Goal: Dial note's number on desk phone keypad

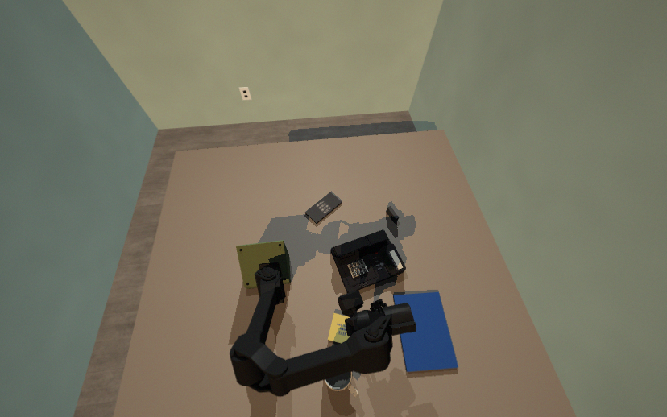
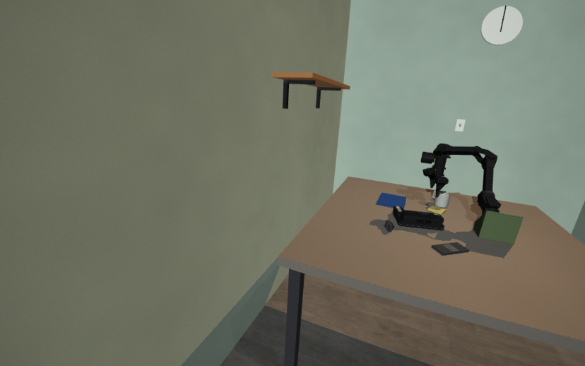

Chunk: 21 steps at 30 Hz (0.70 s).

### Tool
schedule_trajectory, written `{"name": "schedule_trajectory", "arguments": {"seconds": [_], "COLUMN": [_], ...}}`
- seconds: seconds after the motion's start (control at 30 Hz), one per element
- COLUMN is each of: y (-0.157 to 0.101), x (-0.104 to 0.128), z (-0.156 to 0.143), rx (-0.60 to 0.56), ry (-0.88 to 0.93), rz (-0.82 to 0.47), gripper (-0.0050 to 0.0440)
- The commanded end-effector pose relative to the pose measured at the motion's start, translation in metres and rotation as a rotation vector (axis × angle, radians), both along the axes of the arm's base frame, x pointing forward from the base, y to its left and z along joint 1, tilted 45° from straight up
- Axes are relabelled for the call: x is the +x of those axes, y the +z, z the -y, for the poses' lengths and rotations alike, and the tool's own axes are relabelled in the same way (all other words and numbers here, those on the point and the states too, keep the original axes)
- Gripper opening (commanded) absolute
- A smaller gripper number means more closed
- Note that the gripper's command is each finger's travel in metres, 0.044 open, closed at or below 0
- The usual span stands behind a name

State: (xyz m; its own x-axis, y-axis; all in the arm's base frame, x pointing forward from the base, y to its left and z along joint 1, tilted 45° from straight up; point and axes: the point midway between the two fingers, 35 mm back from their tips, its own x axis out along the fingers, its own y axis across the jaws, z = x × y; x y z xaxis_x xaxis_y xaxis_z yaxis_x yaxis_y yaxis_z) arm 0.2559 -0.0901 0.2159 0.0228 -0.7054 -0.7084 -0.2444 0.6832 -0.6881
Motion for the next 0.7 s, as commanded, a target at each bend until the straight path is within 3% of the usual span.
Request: {"name": "schedule_trajectory", "arguments": {"seconds": [0.0, 0.13, 0.3, 0.67], "y": [0.000, 0.001, 0.009, 0.010], "x": [0.001, -0.001, -0.049, -0.057], "z": [0.000, 0.001, 0.010, 0.012], "rx": [-0.001, -0.001, -0.001, -0.001], "ry": [0.002, 0.002, 0.002, 0.002], "rz": [0.001, 0.001, 0.001, 0.001], "gripper": [0.0440, 0.0440, 0.0440, 0.0440]}}
